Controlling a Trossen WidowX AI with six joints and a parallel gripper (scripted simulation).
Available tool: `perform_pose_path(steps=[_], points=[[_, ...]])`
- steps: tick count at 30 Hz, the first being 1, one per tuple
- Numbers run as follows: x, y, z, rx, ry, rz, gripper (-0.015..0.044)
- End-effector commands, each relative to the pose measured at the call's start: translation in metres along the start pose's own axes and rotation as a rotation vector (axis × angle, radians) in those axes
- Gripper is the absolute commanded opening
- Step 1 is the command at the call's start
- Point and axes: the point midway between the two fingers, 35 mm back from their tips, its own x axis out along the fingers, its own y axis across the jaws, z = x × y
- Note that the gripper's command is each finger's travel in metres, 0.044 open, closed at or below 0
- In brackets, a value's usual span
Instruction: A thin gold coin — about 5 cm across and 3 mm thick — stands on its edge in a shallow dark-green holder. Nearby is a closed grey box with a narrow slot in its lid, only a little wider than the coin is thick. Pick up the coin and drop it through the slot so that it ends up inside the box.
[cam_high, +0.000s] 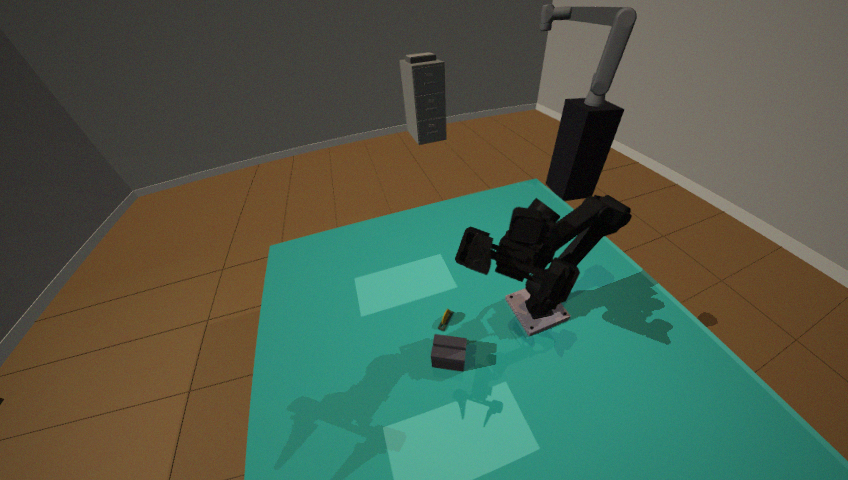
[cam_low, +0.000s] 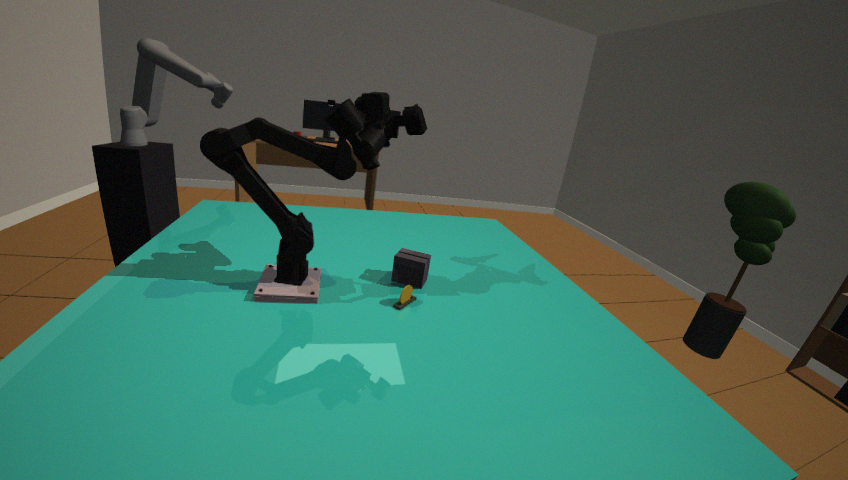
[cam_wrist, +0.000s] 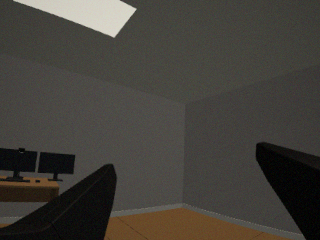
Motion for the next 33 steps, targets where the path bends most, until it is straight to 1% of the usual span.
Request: perform_pose_path(steps=[1, 3, 6, 9, 14, 21, 27, 30, 33], points=[[0.001, -0.002, -0.002, 0.0, 0.008, -0.008, 0.0374], [0.004, -0.019, -0.015, -0.002, 0.07, -0.068, 0.0321], [0.004, -0.057, -0.048, -0.011, 0.23, -0.197, 0.0243], [-0.006, -0.089, -0.083, -0.022, 0.409, -0.308, 0.0164], [-0.044, -0.132, -0.142, -0.039, 0.77, -0.446, 0.0161], [-0.107, -0.15, -0.19, -0.03, 1.198, -0.484, 0.0161], [-0.169, -0.145, -0.211, 0.023, 1.584, -0.402, 0.0161], [-0.199, -0.135, -0.212, 0.071, 1.77, -0.312, 0.0161], [-0.228, -0.125, -0.207, 0.14, 1.949, -0.183, 0.0161]])
